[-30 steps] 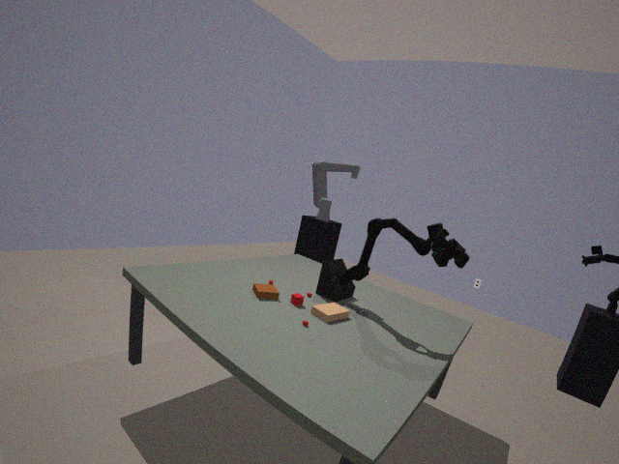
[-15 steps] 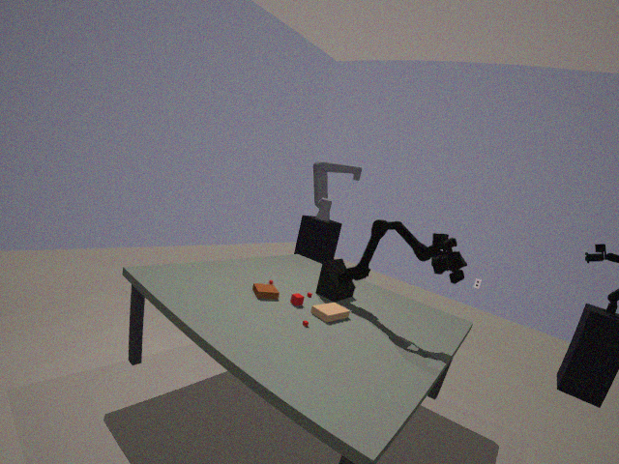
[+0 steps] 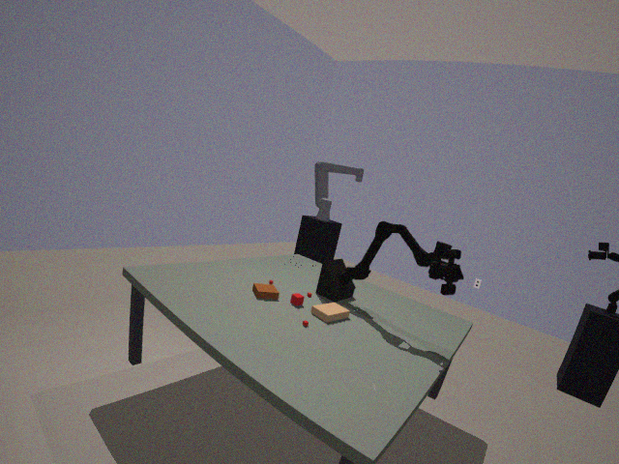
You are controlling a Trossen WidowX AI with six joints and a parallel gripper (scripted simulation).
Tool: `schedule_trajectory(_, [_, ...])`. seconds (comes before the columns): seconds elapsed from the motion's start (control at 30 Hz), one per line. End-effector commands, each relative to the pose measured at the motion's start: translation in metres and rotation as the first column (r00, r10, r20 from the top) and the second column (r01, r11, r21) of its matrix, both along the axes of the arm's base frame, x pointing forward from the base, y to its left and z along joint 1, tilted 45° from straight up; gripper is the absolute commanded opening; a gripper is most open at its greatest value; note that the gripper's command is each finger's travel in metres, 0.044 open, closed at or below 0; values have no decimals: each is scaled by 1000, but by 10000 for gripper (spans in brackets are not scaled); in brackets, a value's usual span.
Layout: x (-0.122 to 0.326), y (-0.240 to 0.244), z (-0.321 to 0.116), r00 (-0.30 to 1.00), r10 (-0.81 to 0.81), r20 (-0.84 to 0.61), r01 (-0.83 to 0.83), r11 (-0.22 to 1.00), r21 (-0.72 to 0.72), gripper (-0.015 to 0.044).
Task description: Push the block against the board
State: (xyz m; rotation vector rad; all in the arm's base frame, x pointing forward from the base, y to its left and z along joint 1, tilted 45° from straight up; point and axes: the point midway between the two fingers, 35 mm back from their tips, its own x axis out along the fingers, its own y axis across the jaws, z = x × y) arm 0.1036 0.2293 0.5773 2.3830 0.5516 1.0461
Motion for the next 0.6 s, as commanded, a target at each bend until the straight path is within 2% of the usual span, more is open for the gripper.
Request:
schedule_trajectory(0.0, [10, 8, -8, 997, -67, 44, 71, 994, -87, 0])
schedule_trajectory(0.27, [27, 22, -23, 979, -157, 128, 183, 955, -231, 0])
schedule_trajectory(0.57, [54, 48, -51, 939, -216, 268, 319, 840, -438, 0])
